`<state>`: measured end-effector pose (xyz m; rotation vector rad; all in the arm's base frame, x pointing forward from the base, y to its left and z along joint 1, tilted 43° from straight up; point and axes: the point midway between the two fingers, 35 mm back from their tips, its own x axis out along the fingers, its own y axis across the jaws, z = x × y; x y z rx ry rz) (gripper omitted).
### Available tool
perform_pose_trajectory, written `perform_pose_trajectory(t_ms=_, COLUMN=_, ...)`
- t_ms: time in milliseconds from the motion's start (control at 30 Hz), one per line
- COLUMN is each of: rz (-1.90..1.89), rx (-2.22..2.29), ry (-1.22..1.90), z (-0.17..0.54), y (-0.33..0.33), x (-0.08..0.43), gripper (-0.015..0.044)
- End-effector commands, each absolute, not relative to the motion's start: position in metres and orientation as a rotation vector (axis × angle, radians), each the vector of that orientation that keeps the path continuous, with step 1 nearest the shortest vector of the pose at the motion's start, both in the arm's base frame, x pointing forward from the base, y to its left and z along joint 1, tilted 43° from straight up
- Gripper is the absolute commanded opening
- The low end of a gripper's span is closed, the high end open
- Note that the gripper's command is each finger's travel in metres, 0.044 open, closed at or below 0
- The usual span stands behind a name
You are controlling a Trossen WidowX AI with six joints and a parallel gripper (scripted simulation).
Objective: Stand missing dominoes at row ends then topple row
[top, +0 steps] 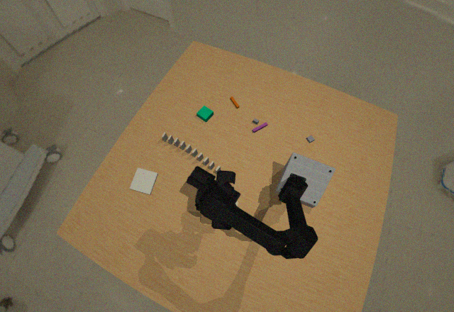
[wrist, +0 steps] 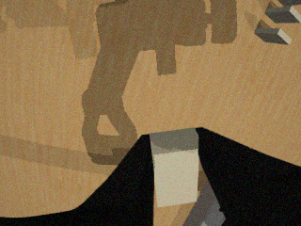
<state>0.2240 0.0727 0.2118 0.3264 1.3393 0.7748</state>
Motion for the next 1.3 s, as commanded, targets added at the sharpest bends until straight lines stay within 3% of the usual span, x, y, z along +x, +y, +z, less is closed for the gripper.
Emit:
perform_pose_trajectory(t_ms=0, rz=0.424, rx=0.754, ry=1.528, z=0.241, y=0.104, x=0.249, gripper=0.0107)
perform_pose_trajectory(t_ms=533, rz=0.389, rx=0.786, ry=1.542, z=0.242, y=0.107, x=0.250, gripper=0.0107)
perform_pose_trajectory(t_ms=1267, rz=0.031, rx=0.415, ry=1.363, z=0.184, y=0.116, x=0.250, gripper=0.0107)
